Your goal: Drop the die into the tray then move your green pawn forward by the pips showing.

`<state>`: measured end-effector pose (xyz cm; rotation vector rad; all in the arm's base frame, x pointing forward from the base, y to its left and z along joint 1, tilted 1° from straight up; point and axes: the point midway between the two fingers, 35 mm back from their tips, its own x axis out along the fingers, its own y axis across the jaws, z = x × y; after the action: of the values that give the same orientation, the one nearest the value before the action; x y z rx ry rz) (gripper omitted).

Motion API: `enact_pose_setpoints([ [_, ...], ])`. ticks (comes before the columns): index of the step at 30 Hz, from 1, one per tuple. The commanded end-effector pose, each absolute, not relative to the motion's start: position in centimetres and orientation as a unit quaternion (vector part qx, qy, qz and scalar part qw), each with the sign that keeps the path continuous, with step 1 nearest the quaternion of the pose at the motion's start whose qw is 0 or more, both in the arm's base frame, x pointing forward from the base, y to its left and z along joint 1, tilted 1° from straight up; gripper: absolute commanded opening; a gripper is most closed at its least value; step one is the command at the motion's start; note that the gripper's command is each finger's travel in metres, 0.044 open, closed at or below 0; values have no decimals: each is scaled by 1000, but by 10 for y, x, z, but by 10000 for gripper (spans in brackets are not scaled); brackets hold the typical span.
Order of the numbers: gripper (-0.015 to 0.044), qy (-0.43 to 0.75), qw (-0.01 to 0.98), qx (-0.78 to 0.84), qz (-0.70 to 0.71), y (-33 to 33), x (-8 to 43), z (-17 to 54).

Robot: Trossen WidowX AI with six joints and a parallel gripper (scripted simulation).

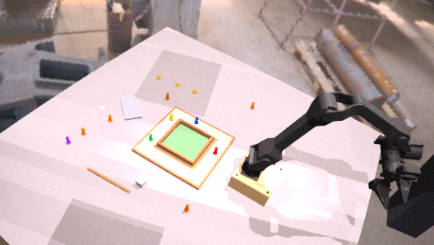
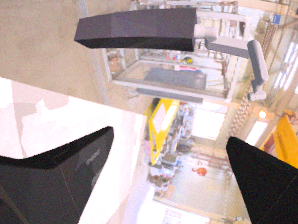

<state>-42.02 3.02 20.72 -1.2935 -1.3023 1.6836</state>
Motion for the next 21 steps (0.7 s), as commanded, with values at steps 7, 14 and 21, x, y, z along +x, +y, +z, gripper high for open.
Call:
enact_pose_setpoints([
  [7, 275, -488, 252, -472, 690, -32, -419, 179],
  [14, 275, -504, 133, -421, 743, -149, -391, 163],
  [21, 275, -514, -7, -372, 773, -261, -323, 147],
])
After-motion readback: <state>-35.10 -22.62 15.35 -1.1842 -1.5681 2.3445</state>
